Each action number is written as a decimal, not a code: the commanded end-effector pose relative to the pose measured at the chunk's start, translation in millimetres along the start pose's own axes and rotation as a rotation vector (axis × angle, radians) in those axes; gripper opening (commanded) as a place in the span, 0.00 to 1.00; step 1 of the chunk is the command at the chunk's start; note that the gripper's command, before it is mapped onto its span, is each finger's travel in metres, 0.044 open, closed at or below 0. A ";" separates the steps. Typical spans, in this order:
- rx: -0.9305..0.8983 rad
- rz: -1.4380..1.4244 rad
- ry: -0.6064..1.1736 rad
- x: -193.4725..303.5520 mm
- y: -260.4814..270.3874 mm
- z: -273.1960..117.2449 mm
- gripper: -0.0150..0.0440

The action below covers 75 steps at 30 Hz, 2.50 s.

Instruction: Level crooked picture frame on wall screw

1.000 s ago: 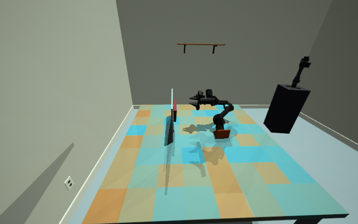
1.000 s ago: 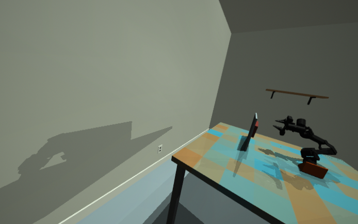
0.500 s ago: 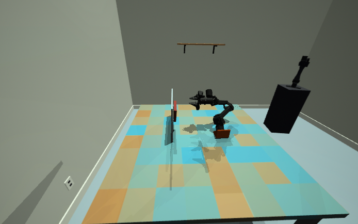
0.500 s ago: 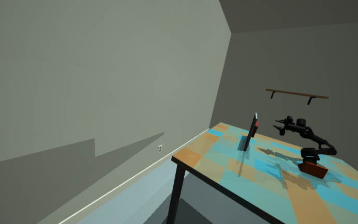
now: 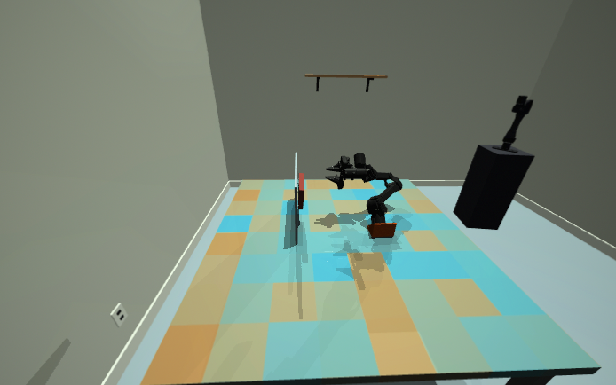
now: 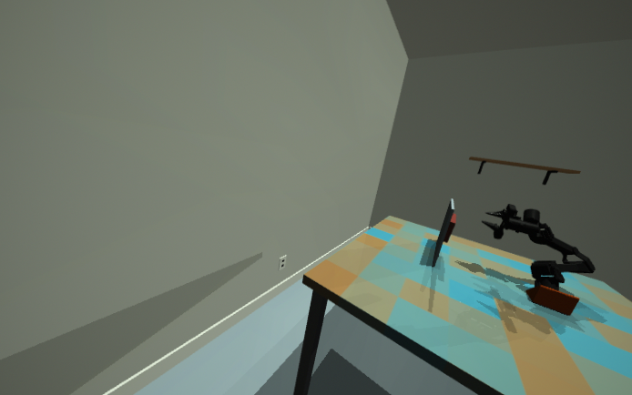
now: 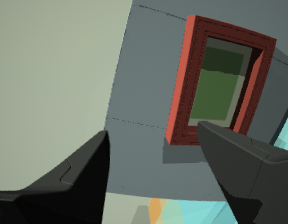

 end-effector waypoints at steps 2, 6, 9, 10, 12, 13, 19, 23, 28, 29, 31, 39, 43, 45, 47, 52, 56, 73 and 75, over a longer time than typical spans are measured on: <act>0.006 -0.005 -0.002 -0.1 -0.5 -0.2 0.69; 0.006 -0.005 -0.002 -0.1 -0.5 -0.2 0.69; 0.006 -0.005 -0.002 -0.1 -0.5 -0.2 0.69; 0.006 -0.005 -0.002 -0.1 -0.5 -0.2 0.69; 0.006 -0.005 -0.002 -0.1 -0.5 -0.2 0.69; 0.006 -0.005 -0.002 -0.1 -0.5 -0.2 0.69; 0.006 -0.005 -0.002 -0.1 -0.5 -0.2 0.69; 0.006 -0.005 -0.002 -0.1 -0.5 -0.2 0.69; 0.006 -0.005 -0.002 -0.1 -0.5 -0.2 0.69; 0.006 -0.005 -0.002 -0.1 -0.5 -0.2 0.69; 0.006 -0.005 -0.002 -0.1 -0.5 -0.2 0.69; 0.006 -0.005 -0.002 -0.1 -0.5 -0.2 0.69; 0.006 -0.005 -0.002 -0.1 -0.5 -0.2 0.69; 0.000 0.013 -0.001 -0.3 -4.3 0.8 0.69; 0.000 0.051 -0.002 -0.8 -16.4 2.6 0.69; 0.002 0.155 -0.005 -1.2 -49.4 3.3 0.69; 0.002 0.185 -0.005 -0.9 -58.7 2.5 0.69; 0.002 0.185 -0.005 -0.9 -58.7 2.5 0.69; 0.002 0.185 -0.006 -1.5 -58.0 5.3 0.69</act>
Point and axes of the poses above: the point midway between the two fingers, 35 mm back from their tips, its own z axis out along the fingers, its own y axis across the jaws, x = y × z, the point moved 8 cm from there along -z, back along the fingers, and after that the axes turned 8 degrees about z, right-handed, at the moved point
